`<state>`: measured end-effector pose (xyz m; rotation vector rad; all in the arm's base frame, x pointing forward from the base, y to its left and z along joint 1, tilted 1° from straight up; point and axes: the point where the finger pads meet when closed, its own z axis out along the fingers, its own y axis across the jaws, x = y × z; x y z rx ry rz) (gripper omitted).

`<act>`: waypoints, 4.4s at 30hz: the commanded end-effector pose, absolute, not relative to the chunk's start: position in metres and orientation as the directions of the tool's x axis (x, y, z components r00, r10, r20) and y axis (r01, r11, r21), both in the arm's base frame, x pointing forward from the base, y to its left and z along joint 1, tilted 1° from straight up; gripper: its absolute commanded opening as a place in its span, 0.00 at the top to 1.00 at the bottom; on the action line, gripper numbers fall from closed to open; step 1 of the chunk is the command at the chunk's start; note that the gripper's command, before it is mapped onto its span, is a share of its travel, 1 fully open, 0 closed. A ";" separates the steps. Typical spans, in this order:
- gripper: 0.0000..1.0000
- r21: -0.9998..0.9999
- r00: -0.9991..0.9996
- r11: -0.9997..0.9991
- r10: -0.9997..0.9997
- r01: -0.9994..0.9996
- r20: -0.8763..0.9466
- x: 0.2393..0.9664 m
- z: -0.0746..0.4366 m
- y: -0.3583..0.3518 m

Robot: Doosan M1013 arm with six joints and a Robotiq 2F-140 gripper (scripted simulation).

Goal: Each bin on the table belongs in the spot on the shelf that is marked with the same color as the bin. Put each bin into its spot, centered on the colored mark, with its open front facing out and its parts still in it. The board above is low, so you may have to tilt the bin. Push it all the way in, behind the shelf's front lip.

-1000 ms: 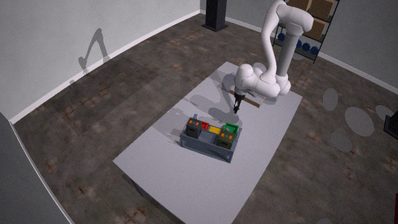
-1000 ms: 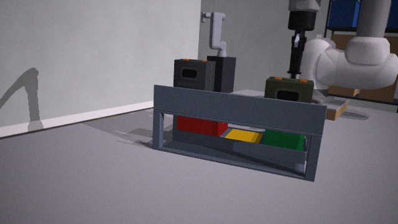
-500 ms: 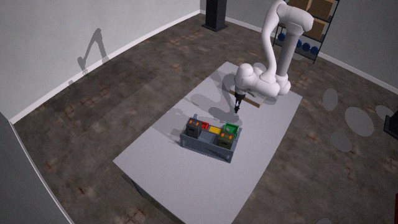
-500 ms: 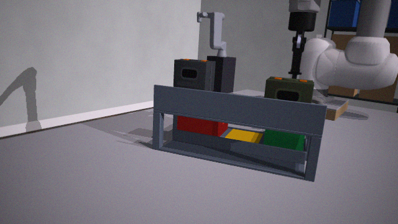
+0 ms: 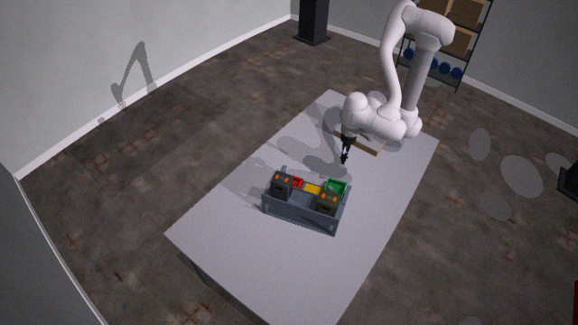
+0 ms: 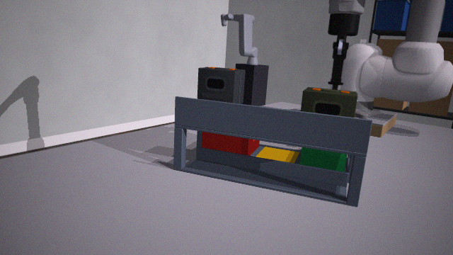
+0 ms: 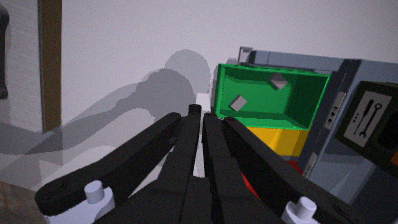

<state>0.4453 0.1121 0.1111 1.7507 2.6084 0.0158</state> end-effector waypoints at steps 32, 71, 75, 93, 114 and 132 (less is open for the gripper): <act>0.90 0.008 -0.379 0.379 0.925 0.925 0.006 0.445 0.091 0.112; 0.90 0.008 -0.379 0.379 0.925 0.925 0.006 0.446 0.006 0.112; 0.90 0.008 -0.379 0.379 0.925 0.925 0.006 0.446 0.004 0.112; 0.90 0.008 -0.379 0.379 0.925 0.925 0.006 0.446 0.003 0.112; 0.90 0.008 -0.379 0.379 0.925 0.925 0.006 0.456 0.003 0.116; 0.90 0.008 -0.379 0.379 0.925 0.925 0.006 0.461 0.003 0.119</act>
